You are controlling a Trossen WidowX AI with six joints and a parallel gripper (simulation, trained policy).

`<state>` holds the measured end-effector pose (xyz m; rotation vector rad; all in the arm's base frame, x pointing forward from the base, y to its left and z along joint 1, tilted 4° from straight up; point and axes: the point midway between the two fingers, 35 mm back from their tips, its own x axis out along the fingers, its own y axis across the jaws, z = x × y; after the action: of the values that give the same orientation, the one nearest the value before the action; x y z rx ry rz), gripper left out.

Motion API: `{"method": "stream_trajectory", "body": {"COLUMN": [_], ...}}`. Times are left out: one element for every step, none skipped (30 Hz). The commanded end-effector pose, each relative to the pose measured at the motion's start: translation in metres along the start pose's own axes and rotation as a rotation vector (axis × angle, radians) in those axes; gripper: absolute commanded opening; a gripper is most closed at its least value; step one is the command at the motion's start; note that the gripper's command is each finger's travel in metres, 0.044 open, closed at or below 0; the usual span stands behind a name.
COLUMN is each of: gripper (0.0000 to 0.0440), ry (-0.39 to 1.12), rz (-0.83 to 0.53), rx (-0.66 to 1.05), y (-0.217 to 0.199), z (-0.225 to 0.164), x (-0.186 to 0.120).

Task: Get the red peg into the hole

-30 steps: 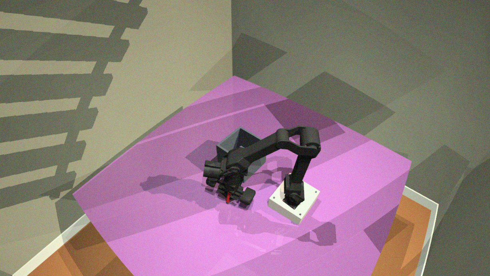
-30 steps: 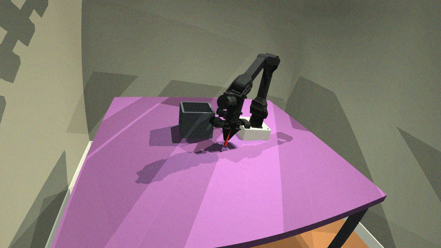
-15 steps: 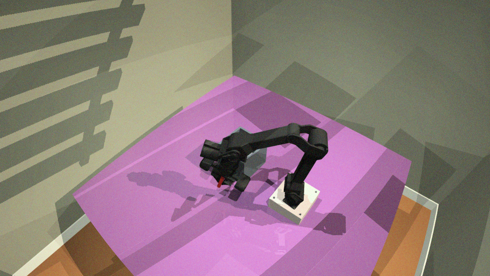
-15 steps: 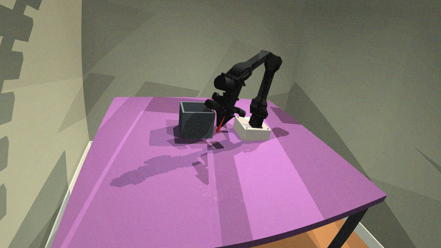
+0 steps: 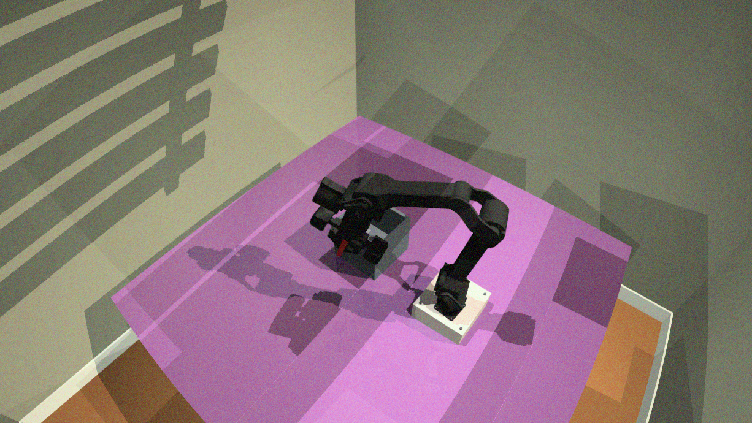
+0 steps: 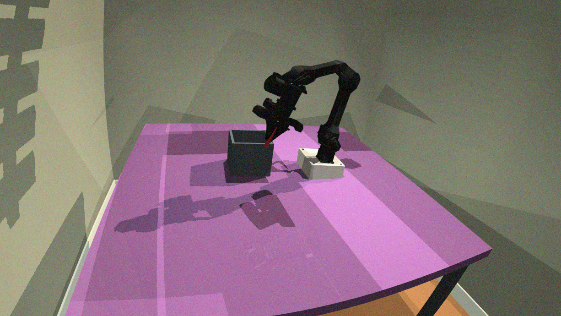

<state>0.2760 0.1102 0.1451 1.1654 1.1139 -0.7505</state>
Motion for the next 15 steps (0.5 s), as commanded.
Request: {"method": "stream_trajectory", "body": {"gripper": [0.0000, 0.0000, 0.0000, 0.0000, 0.0000, 0.0000, 0.0000, 0.0000, 0.0000, 0.0000, 0.0000, 0.0000, 0.0000, 0.0000, 0.0000], "ry": [-0.030, -0.037, -0.043, -0.049, -0.055, -0.060, -0.065, -0.070, -0.074, -0.078, -0.082, -0.085, -0.088, -0.090, -0.093], "rz": [-0.007, -0.010, -0.014, -0.018, -0.023, -0.028, -0.033, -0.038, -0.044, -0.049, -0.055, -0.061, -0.067, -0.073, -0.078], "rx": [0.005, 0.008, 0.011, 0.013, 0.016, 0.019, 0.021, 0.024, 0.026, 0.029, 0.031, 0.034, 0.036, 0.038, 0.040], "y": [0.002, 0.002, 0.002, 0.002, 0.002, 0.001, 0.001, 0.000, 0.000, -0.001, -0.001, -0.002, -0.002, -0.003, -0.003], "z": [0.017, 0.022, 0.026, 0.030, 0.034, 0.038, 0.042, 0.046, 0.050, 0.053, 0.057, 0.060, 0.064, 0.067, 0.070], "x": [-0.005, -0.005, -0.006, -0.006, -0.006, -0.007, -0.007, -0.007, -0.007, -0.007, -0.006, -0.006, -0.006, -0.005, -0.005]}}
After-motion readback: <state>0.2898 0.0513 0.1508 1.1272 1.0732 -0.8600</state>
